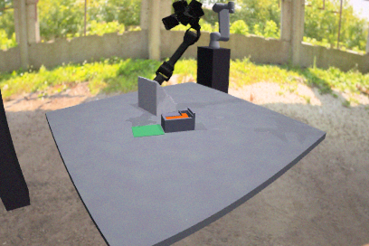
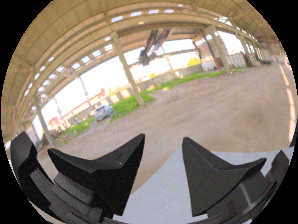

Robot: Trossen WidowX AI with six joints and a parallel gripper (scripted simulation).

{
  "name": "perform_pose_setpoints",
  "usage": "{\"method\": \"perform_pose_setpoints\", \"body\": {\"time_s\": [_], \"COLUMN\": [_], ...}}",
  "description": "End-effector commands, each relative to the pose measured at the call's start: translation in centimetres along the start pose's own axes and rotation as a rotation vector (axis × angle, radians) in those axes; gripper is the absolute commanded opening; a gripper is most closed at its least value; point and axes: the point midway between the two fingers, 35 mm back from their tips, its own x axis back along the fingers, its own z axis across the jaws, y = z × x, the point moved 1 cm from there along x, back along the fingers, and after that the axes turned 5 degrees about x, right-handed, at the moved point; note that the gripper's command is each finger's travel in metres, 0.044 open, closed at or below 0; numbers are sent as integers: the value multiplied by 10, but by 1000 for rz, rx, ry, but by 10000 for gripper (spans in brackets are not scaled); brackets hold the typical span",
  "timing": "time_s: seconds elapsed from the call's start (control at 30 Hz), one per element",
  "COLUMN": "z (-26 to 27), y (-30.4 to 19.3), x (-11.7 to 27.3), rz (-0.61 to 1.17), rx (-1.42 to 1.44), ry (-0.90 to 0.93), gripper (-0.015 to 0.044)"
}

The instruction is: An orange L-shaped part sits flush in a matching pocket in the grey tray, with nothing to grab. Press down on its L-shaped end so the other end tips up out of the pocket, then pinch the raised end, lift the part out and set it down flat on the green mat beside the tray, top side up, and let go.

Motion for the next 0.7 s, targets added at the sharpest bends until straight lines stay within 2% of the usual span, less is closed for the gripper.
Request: {"method": "perform_pose_setpoints", "body": {"time_s": [0.0, 0.27, 0.4, 0.57, 0.67], "z": [-14, -50, -70, -95, -100], "y": [-74, -217, -281, -349, -363], "x": [-12, 9, 43, 106, 124], "rz": [255, 807, 1110, 1513, 1614], "rx": [180, 498, 625, 718, 724], "ry": [-38, -34, 19, 134, 171], "gripper": [180, 180, 180, 180, 180]}}
